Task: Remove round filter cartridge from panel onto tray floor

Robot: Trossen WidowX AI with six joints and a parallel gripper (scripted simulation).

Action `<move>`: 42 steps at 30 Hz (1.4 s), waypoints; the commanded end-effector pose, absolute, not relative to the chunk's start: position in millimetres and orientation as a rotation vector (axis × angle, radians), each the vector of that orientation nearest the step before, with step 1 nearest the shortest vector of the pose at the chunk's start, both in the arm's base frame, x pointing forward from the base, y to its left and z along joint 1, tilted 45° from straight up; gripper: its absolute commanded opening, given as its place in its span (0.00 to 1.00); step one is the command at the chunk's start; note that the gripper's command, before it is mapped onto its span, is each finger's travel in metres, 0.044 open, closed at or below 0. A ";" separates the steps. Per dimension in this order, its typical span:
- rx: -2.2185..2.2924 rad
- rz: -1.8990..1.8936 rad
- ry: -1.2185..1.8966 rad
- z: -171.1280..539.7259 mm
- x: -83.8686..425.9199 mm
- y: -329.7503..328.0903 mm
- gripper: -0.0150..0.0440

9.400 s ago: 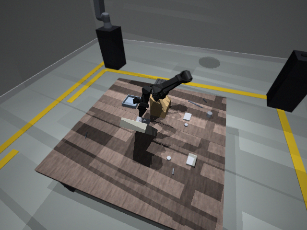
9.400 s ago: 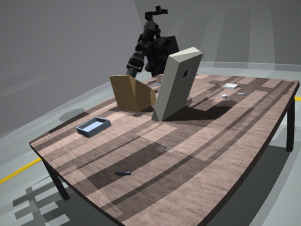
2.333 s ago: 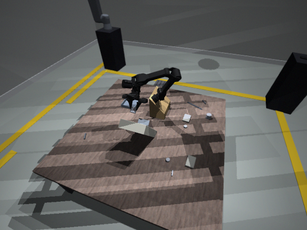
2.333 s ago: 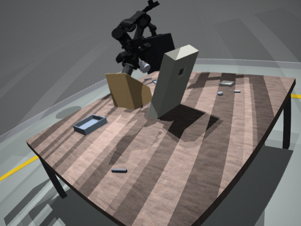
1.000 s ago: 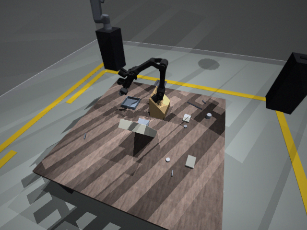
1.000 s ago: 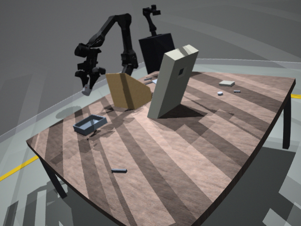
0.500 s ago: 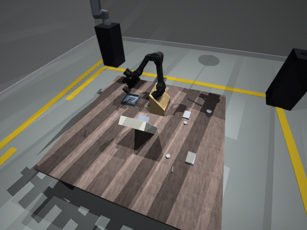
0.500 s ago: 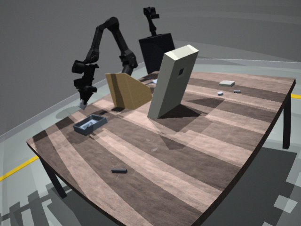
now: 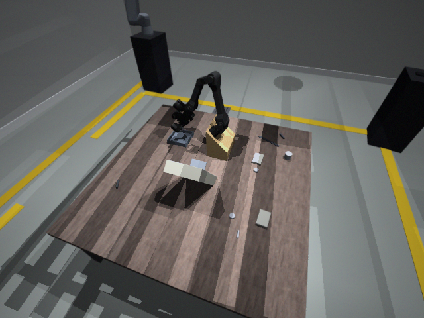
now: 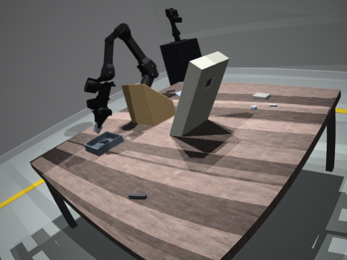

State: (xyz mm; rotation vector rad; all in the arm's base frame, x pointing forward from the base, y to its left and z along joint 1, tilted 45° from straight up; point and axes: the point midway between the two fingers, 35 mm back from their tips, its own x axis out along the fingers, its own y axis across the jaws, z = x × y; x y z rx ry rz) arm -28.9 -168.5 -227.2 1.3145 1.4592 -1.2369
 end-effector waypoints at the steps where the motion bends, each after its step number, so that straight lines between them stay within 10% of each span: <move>1: 1.311 -1.235 1.468 -236.7 -31.2 -157.4 0.25; 15: 1.312 -1.235 1.469 -261.3 -34.3 -129.3 0.25; 32: 1.321 -1.233 1.466 -260.0 -33.4 -131.5 1.00; 42: 1.322 -1.231 1.467 -210.7 -26.3 -177.8 1.00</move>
